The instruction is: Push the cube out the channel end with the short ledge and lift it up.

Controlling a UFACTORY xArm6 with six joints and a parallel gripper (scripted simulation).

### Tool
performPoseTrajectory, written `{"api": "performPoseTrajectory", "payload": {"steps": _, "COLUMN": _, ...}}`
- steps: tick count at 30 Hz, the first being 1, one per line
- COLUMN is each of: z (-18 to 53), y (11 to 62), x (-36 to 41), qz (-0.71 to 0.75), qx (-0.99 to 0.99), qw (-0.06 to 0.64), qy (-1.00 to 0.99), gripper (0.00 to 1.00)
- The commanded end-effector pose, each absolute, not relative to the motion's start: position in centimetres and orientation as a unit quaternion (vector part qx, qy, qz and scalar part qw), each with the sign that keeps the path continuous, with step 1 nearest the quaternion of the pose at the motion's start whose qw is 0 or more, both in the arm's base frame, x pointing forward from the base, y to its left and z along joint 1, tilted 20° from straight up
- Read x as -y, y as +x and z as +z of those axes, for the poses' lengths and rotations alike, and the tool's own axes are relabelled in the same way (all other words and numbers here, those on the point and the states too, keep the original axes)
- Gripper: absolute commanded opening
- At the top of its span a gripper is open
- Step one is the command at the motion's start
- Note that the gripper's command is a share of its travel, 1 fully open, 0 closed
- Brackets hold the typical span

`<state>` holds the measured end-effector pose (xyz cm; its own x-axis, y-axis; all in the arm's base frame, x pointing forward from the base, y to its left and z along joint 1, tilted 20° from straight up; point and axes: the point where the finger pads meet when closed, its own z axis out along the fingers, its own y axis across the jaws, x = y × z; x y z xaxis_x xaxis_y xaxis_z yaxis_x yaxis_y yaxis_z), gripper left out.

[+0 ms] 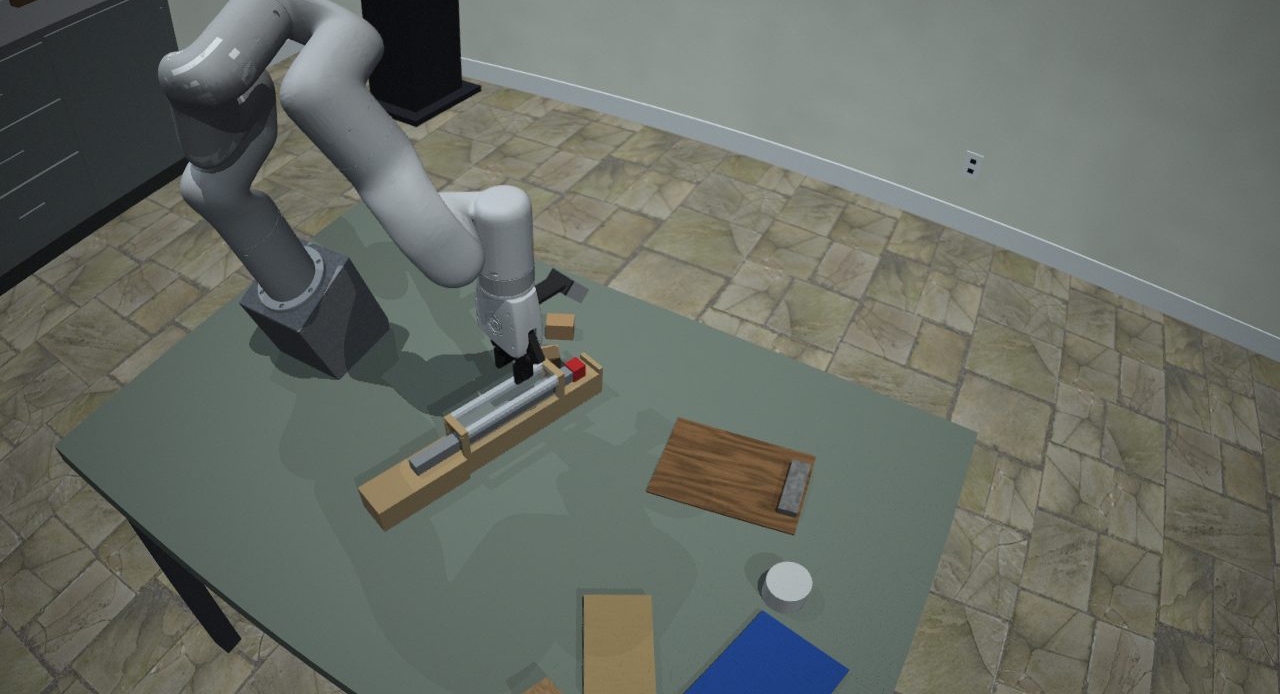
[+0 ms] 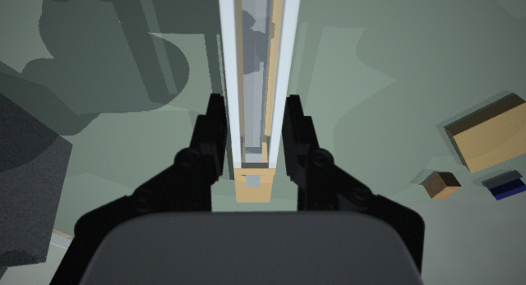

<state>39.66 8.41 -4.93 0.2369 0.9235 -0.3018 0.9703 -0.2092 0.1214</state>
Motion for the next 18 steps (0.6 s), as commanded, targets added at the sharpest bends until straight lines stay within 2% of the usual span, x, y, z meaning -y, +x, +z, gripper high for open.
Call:
{"api": "performPoseTrajectory", "payload": {"steps": 1, "z": -7.5, "y": 41.6, "x": -14.6, "qz": -0.089, "qx": -0.608, "qw": 0.148, "qy": 0.775, "gripper": 0.43}}
{"api": "performPoseTrajectory", "payload": {"steps": 6, "z": -9.3, "y": 42.8, "x": -18.8, "qz": -0.089, "qx": -0.608, "qw": 0.148, "qy": 0.775, "gripper": 0.43}}
{"api": "performPoseTrajectory", "payload": {"steps": 18, "z": -9.3, "y": 42.8, "x": -18.8, "qz": -0.089, "qx": -0.608, "qw": 0.148, "qy": 0.775, "gripper": 0.43}}
